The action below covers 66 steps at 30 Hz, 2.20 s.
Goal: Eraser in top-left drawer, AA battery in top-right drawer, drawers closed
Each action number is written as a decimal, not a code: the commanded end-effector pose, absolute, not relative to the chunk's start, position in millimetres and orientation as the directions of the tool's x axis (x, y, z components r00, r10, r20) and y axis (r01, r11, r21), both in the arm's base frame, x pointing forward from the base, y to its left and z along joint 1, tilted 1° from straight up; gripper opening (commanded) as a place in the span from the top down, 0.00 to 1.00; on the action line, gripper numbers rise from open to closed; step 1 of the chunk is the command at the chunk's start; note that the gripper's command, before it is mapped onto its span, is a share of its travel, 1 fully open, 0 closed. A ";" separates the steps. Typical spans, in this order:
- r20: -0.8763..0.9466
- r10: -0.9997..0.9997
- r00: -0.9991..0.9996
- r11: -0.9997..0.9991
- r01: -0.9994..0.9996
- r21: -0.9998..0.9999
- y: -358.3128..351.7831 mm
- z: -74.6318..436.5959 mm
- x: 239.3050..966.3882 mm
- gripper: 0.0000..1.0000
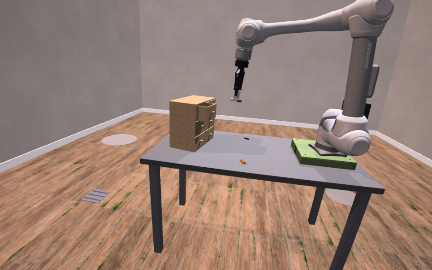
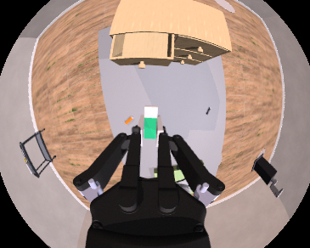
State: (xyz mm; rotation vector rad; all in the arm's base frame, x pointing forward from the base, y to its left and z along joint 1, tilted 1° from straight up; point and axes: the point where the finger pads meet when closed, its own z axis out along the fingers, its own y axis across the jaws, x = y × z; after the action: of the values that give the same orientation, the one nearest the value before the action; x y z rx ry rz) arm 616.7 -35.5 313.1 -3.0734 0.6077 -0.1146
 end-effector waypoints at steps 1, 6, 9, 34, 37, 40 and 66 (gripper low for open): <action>0.120 -0.380 0.917 -0.925 -0.380 -0.020 -35.2 312.3 615.8 0.89; 0.210 -0.376 0.903 -0.925 -0.380 -0.020 -34.5 311.0 614.0 0.89; 0.263 -0.372 0.890 -0.925 -0.380 -0.020 -34.0 310.2 613.0 0.89; 0.787 -0.250 0.565 -0.924 -0.381 -0.020 -29.2 300.9 600.6 0.89; 0.812 -0.238 0.534 -0.924 -0.381 -0.020 -28.9 300.3 599.7 0.89; 0.827 -0.230 0.514 -0.925 -0.380 -0.020 -28.2 299.9 599.3 0.89; 0.930 -0.157 0.333 -0.924 -0.381 -0.020 -26.8 296.5 594.9 0.89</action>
State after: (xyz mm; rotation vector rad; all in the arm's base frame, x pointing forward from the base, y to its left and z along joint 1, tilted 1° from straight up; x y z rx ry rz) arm 595.5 -25.8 297.5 -2.7443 0.5608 -1.8228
